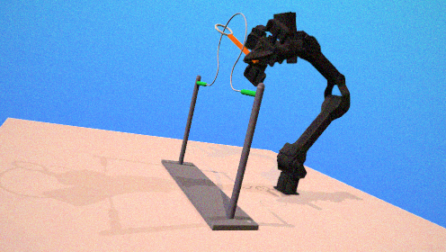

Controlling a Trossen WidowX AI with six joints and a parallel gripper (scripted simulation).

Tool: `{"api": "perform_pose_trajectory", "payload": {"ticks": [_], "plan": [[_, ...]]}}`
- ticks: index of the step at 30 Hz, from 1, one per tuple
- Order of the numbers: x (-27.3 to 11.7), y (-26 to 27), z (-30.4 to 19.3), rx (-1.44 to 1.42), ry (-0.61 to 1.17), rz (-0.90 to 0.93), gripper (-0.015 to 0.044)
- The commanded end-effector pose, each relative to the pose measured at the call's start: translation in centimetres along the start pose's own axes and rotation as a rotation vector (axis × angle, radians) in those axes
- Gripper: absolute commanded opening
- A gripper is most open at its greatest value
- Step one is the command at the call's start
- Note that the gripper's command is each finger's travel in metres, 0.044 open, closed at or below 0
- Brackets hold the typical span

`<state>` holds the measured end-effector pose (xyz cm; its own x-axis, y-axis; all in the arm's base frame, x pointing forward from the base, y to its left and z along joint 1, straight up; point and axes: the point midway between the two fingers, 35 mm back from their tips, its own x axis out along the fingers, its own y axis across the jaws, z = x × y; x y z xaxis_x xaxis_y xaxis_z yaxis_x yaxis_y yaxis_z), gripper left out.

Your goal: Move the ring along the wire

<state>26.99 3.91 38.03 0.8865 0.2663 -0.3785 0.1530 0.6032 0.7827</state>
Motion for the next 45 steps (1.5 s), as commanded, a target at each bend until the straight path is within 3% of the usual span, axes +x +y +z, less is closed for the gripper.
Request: {"api": "perform_pose_trajectory", "payload": {"ticks": [1,45], "plan": [[-0.1,0.0,0.2,-0.051,-0.014,-0.021,-0.015],[-0.2,-2.2,0.8,-0.546,-0.085,-0.303,-0.015]]}}
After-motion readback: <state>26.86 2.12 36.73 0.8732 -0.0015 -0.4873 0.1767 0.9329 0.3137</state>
